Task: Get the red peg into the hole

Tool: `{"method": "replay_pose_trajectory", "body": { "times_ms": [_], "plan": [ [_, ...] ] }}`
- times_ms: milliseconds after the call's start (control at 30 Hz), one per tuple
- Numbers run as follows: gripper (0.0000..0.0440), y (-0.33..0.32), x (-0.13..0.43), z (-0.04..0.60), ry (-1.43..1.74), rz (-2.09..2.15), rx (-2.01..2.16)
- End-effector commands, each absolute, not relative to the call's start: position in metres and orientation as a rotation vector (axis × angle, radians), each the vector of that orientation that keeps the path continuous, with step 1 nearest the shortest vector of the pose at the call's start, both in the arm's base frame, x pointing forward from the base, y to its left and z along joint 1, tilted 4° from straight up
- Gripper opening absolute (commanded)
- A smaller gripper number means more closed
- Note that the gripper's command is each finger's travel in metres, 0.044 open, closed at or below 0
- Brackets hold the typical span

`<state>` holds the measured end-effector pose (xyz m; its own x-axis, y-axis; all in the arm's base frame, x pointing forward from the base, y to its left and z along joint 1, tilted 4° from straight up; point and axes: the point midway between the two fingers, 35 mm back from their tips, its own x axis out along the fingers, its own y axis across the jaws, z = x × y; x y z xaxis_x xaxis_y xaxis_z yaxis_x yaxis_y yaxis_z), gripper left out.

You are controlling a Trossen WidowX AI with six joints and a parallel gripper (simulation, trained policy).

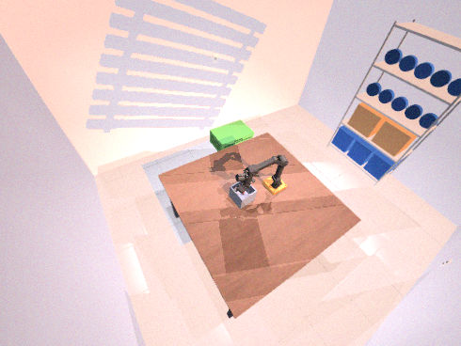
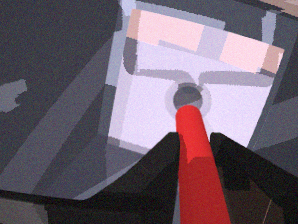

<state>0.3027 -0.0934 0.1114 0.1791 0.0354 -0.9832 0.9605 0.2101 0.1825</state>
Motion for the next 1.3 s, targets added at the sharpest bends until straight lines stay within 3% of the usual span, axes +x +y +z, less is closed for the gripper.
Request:
{"method": "replay_pose_trajectory", "body": {
  "times_ms": [0,367,600,1267],
  "plan": [
    [0.0000,-0.092,0.305,0.096,1.213,-0.896,1.130],
    [0.0019,-0.094,0.310,0.070,1.250,-0.880,1.079],
    [0.0132,-0.094,0.311,0.065,1.287,-0.881,1.060],
    [0.0147,-0.106,0.324,0.100,1.274,-0.789,1.163]
  ]
}}
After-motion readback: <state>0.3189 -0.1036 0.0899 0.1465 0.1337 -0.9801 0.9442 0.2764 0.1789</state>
